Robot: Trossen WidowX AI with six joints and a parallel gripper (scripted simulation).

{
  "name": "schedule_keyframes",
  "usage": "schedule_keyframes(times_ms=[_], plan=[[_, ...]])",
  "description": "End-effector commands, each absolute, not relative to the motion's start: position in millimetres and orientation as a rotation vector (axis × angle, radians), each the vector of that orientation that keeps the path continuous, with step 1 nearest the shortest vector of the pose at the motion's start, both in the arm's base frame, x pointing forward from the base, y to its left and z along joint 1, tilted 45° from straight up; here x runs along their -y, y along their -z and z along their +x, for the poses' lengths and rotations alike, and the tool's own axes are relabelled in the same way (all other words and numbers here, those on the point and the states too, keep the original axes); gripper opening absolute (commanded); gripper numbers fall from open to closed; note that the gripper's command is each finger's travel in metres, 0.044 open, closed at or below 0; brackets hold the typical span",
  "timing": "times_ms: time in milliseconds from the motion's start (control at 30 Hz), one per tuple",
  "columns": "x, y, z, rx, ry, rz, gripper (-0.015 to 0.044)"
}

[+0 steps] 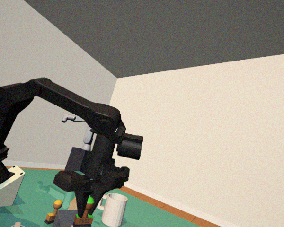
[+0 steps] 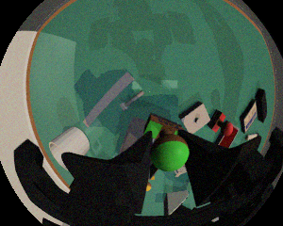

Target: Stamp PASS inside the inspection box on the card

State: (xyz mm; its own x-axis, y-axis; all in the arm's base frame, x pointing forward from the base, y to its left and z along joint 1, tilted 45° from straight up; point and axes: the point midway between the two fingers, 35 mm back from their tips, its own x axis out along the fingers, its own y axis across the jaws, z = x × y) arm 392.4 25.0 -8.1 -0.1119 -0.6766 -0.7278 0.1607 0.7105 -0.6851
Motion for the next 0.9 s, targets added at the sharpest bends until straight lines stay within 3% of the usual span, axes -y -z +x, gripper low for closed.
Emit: schedule_keyframes(times_ms=[0, 867], plan=[[-19, -2, 389, -1.533, 0.749, -0.434, 0.0], [57, -91, 325, -1.536, 0.749, -0.438, 0.0]])
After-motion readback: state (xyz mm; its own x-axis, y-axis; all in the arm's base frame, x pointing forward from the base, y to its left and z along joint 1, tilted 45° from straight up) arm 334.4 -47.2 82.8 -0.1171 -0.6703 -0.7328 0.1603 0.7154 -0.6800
